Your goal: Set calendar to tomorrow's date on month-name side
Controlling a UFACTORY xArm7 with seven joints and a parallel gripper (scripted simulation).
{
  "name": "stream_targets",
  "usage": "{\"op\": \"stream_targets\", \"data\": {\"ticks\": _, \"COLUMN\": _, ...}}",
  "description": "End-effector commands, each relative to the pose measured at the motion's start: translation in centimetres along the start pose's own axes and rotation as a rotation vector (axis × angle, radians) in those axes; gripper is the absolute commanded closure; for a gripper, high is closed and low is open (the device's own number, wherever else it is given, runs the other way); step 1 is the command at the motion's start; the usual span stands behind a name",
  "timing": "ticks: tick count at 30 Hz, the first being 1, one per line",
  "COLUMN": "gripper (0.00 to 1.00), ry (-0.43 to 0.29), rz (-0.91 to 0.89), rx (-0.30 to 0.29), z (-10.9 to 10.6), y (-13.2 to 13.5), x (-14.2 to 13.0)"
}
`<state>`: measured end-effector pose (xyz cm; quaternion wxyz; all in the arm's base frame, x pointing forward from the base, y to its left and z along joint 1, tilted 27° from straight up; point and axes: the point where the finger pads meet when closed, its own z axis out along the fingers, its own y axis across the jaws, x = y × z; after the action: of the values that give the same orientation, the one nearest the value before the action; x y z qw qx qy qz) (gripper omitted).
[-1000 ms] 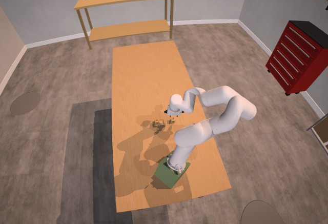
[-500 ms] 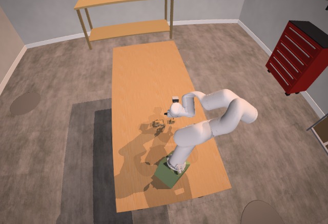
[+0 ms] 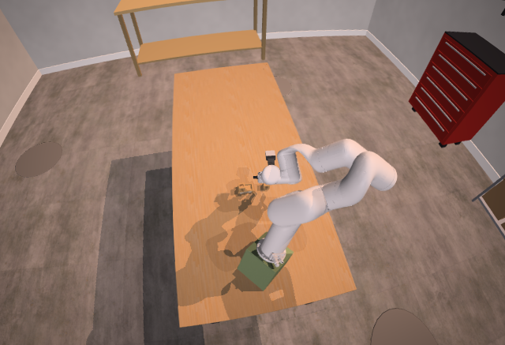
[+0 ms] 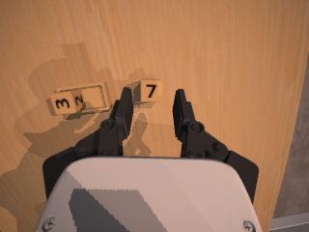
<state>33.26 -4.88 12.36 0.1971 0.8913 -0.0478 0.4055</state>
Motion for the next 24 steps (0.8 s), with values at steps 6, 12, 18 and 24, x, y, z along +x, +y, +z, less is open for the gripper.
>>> {"op": "stream_targets", "data": {"ticks": 6, "gripper": 0.51, "ry": 0.150, "rz": 0.004, "rx": 0.004, "z": 0.00, "y": -0.07, "x": -0.11}}
{"op": "stream_targets", "data": {"ticks": 12, "gripper": 0.51, "ry": 0.190, "rz": 0.008, "rx": 0.015, "z": -0.11, "y": -0.28, "x": 0.01}}
{"op": "stream_targets", "data": {"ticks": 18, "gripper": 0.51, "ry": 0.215, "rz": 0.005, "rx": 0.000, "z": 0.13, "y": -0.05, "x": -0.28}}
{"op": "stream_targets", "data": {"ticks": 24, "gripper": 0.51, "ry": 0.323, "rz": 0.001, "rx": -0.017, "z": 0.43, "y": 0.23, "x": -0.65}}
